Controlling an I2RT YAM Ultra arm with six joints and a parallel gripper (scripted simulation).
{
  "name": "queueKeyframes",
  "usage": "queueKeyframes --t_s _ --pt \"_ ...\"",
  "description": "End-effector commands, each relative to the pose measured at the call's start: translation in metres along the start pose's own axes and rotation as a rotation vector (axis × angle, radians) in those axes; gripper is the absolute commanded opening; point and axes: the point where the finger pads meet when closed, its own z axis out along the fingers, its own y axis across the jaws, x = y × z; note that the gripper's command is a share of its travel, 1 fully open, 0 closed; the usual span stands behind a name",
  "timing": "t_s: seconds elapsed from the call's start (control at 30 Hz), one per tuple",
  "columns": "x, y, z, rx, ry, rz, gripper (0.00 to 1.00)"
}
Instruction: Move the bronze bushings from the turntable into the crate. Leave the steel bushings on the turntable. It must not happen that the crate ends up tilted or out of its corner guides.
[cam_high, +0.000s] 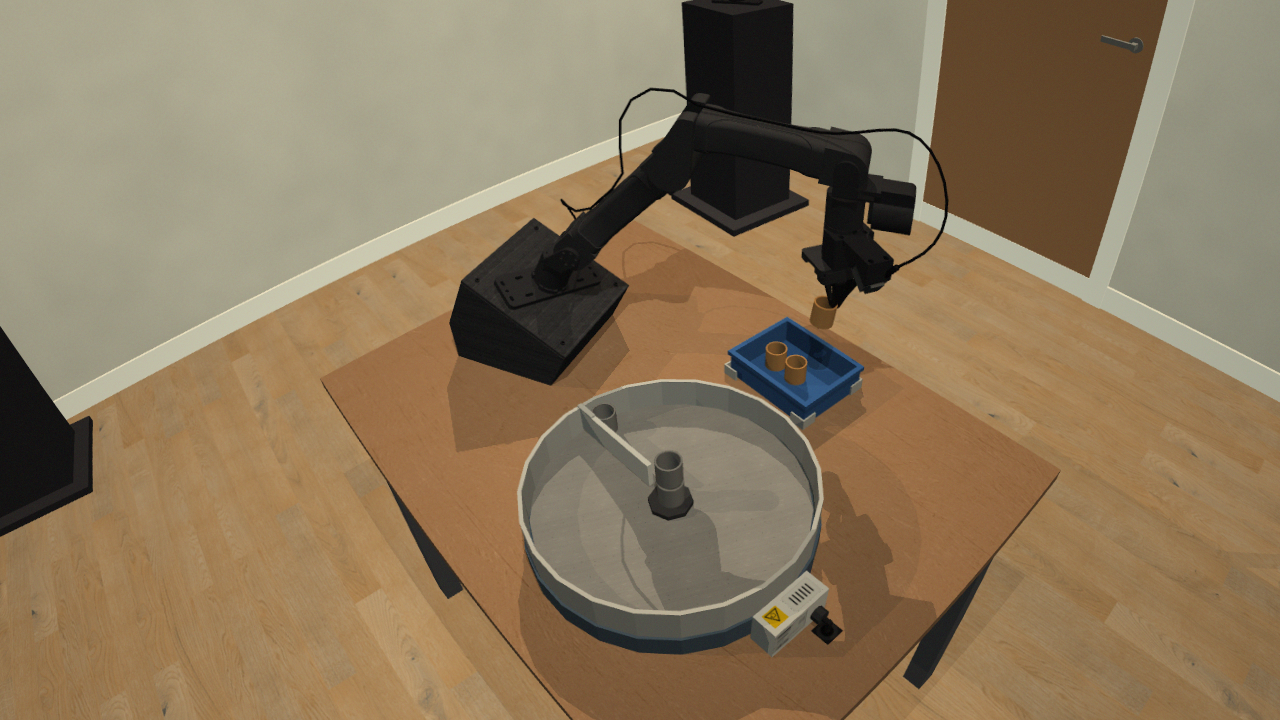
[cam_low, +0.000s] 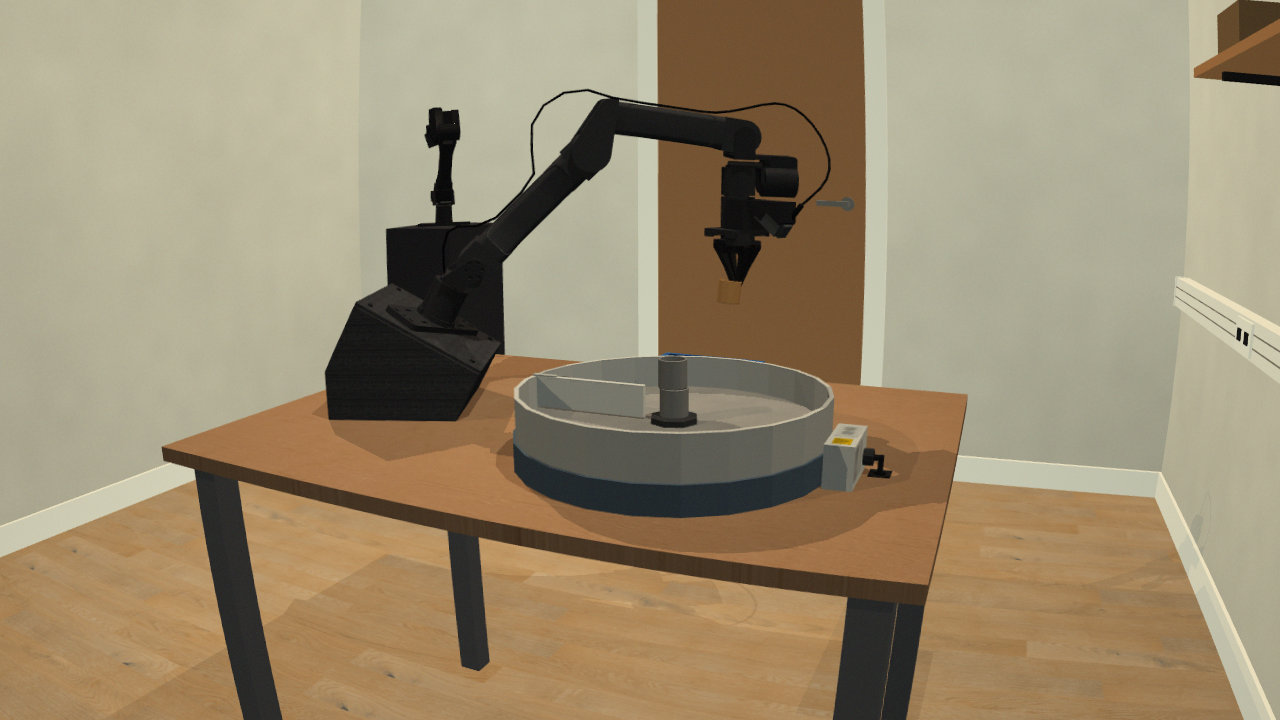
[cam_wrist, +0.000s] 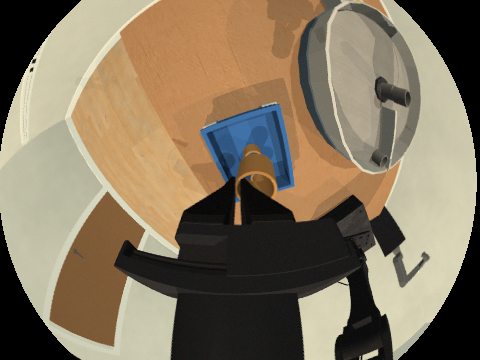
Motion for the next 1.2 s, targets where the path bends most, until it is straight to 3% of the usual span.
queueKeyframes --t_s 0.0,0.1,1.17 --pt "-0.0032 0.0035 -0.0241 -0.030 -0.041 0.006 0.00" --pt "-0.0034 0.0035 -0.0186 -0.020 -0.034 0.007 0.00" --pt "-0.0035 0.0037 -0.0225 -0.027 -0.039 0.006 0.00"
